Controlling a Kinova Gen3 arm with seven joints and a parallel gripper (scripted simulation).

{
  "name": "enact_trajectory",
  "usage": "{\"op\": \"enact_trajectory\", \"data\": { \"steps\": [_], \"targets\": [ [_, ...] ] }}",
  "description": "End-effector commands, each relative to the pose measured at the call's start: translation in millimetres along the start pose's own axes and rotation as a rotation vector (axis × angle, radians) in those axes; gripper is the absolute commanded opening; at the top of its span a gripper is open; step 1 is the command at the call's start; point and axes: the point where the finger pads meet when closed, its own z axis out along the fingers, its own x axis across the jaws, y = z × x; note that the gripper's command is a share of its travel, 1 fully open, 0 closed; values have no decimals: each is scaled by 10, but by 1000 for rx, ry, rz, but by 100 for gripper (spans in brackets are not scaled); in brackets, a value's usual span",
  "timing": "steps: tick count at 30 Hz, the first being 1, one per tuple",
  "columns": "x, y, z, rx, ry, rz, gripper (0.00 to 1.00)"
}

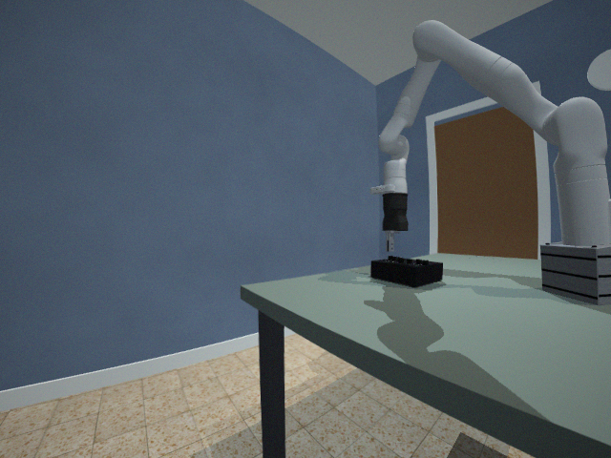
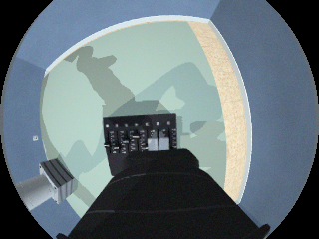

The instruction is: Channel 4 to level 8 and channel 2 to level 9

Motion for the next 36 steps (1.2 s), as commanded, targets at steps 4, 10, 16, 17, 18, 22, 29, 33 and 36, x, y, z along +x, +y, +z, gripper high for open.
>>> {"op": "enact_trajectory", "data": {
  "steps": [4,10,16,17,18,22,29,33,36],
  "targets": [
    [0,7,44,-1,-1,1,0],
    [0,7,69,-1,-1,1,0],
    [1,7,97,-1,-1,1,0],
    [1,7,100,-1,-1,1,0],
    [1,7,103,-1,-1,1,0],
    [2,7,111,-1,-1,1,0],
    [2,7,114,-1,-1,1,0],
    [2,7,114,-1,-1,1,0],
    [2,7,114,-1,-1,1,0]
  ]
}}
